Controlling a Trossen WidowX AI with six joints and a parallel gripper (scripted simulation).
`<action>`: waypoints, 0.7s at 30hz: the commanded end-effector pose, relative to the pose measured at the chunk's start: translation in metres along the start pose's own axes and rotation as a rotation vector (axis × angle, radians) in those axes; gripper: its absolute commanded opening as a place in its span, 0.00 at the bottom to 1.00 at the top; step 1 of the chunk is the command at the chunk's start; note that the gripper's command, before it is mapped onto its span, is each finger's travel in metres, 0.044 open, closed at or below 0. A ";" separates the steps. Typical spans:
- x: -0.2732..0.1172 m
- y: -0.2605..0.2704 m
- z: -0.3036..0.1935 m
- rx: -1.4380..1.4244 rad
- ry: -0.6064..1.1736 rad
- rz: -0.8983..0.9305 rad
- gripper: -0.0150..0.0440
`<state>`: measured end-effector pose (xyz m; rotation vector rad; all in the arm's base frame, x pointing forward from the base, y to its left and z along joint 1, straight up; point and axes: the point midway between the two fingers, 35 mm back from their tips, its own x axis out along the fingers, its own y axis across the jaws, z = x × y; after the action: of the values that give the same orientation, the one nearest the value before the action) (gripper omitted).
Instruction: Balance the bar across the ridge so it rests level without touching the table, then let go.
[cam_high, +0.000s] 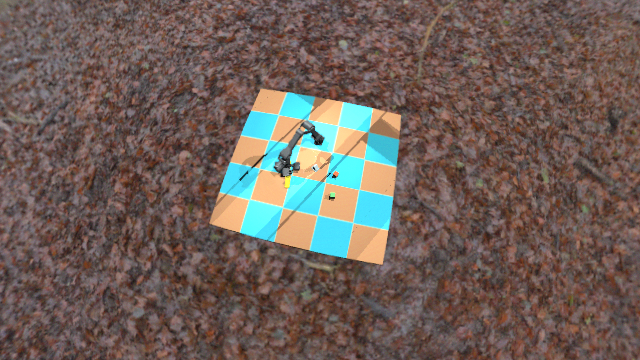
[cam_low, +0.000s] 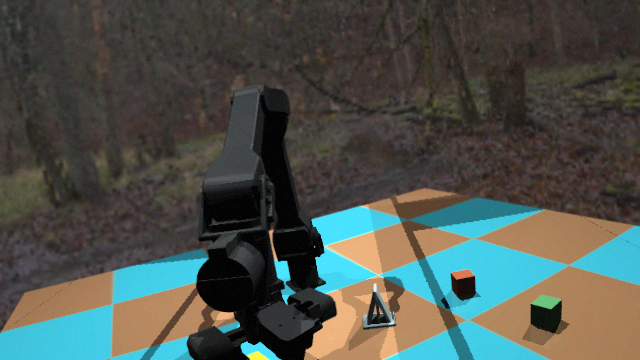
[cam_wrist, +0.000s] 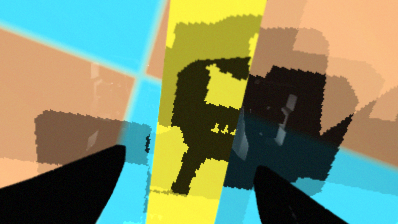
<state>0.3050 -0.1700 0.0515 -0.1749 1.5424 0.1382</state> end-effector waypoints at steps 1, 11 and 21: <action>0.003 0.001 0.000 -0.004 0.000 0.008 0.79; 0.002 0.000 0.000 0.000 0.003 0.002 0.74; 0.002 0.000 0.000 0.000 0.003 0.002 0.46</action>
<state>0.3047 -0.1698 0.0499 -0.1733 1.5454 0.1399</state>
